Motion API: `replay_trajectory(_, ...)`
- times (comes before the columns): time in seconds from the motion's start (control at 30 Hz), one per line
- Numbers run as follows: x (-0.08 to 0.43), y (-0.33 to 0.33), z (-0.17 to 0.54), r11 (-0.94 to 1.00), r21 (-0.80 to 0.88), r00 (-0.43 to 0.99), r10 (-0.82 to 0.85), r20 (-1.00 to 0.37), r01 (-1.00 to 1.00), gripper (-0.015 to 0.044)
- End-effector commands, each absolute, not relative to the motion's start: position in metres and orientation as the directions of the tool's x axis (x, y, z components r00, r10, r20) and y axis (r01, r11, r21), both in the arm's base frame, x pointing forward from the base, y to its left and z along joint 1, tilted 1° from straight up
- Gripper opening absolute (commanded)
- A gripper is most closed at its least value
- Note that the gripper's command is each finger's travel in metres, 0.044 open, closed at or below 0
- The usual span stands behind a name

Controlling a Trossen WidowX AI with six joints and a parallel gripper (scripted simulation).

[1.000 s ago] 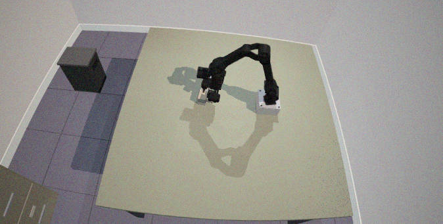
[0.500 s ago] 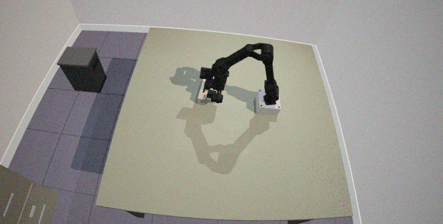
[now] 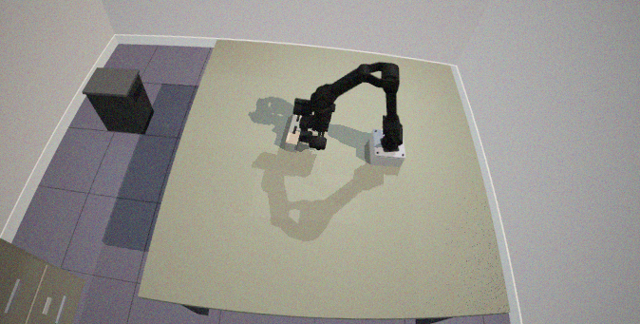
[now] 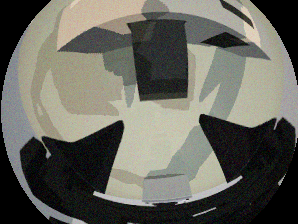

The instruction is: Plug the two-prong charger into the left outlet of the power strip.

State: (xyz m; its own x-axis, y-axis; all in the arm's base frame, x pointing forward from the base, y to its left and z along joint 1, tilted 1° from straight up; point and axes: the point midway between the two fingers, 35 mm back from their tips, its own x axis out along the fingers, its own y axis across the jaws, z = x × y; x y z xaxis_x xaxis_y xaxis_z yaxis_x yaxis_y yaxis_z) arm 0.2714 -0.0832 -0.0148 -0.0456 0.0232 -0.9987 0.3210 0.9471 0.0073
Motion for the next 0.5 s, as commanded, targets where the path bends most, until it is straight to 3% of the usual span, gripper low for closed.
replay_trajectory(0.0,0.266,-0.081,-0.015,0.946,0.010,-0.043,0.025,-0.999,0.324,0.0440)
replay_trajectory(0.23,0.267,-0.082,-0.011,0.944,-0.002,-0.017,0.004,-1.000,0.330,0.0440)
replay_trajectory(0.47,0.280,-0.086,0.037,0.889,-0.027,0.302,-0.184,-0.935,0.457,0.0440)
